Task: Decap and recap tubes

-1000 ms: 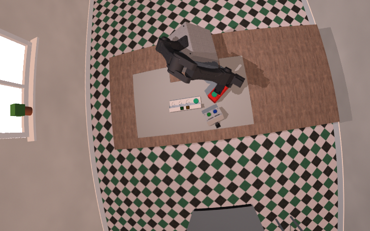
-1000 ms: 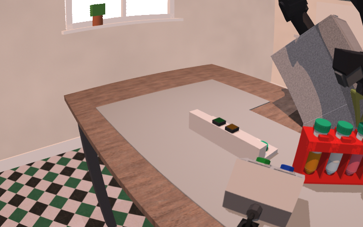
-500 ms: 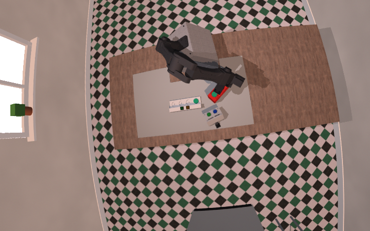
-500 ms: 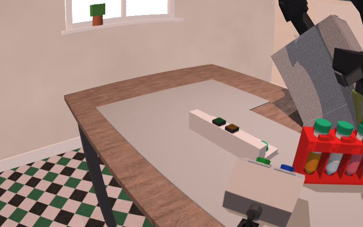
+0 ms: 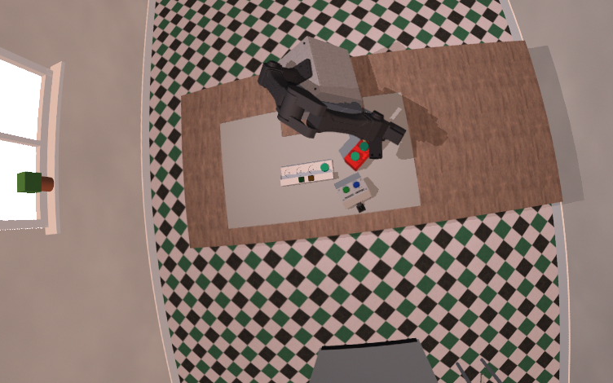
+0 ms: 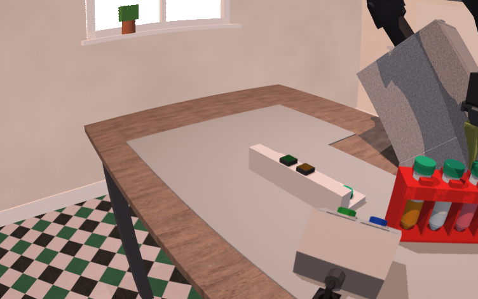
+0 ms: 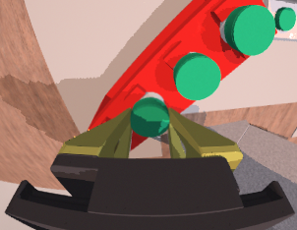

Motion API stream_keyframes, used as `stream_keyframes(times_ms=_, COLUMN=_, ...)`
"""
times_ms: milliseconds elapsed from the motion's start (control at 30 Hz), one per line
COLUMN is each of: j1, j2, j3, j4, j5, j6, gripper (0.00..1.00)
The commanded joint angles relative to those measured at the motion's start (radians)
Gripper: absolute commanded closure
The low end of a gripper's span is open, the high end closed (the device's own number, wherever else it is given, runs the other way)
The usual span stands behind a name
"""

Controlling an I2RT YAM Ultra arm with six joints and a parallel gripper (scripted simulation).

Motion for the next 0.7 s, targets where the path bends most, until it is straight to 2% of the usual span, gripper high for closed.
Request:
stream_keyframes(times_ms=0, j1=0.009, j2=-0.006, j3=0.004, j4=-0.001, j5=0.0, j6=-0.18, gripper=1.0)
stream_keyframes(times_ms=467, j1=0.009, j2=-0.007, j3=0.004, j4=-0.002, j5=0.0, j6=-0.88, gripper=1.0)
stream_keyframes(times_ms=533, j1=0.009, j2=-0.007, j3=0.004, j4=-0.002, j5=0.0, j6=-0.88, gripper=1.0)
stream_keyframes(times_ms=667, j1=0.009, j2=-0.007, j3=0.004, j4=-0.002, j5=0.0, j6=-1.08, gripper=1.0)
